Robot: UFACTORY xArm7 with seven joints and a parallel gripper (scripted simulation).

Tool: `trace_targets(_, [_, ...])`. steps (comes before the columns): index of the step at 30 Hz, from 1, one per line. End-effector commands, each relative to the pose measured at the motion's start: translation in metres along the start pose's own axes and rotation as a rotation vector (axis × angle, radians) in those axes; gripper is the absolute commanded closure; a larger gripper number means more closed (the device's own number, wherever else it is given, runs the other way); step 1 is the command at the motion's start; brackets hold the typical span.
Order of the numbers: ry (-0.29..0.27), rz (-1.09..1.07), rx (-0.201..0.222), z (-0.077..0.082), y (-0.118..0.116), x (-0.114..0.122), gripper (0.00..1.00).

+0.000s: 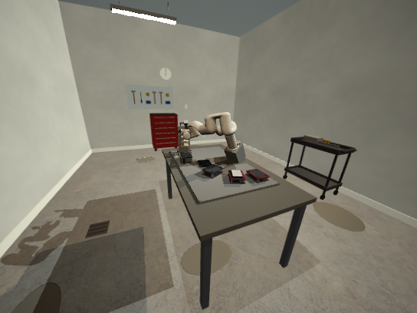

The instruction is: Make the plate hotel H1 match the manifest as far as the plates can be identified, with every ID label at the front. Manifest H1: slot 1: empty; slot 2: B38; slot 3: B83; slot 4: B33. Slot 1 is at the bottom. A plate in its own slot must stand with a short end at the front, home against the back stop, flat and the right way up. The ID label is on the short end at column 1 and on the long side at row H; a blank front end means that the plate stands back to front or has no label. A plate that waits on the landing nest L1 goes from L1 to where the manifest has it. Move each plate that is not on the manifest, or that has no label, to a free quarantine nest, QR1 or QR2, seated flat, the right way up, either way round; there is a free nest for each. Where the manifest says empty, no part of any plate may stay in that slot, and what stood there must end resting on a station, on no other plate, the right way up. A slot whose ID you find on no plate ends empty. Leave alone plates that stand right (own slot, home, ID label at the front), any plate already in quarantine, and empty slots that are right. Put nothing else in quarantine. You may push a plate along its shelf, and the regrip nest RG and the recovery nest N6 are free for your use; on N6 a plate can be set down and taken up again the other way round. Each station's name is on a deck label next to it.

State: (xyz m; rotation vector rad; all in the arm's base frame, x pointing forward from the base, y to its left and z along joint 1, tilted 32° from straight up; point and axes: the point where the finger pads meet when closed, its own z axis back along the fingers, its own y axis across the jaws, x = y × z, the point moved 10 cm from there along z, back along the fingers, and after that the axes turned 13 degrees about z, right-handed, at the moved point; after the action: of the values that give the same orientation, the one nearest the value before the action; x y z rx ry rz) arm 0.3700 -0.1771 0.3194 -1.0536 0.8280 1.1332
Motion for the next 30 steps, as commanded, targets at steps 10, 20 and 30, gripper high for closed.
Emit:
trace_targets(10, [0.0, -0.003, 0.002, 0.001, -0.006, 0.027, 0.0])
trace_targets(20, [0.0, -0.003, 0.002, 0.001, -0.011, 0.048, 0.0])
trace_targets(30, [0.0, -0.003, 0.002, -0.013, -0.012, 0.05, 0.0])
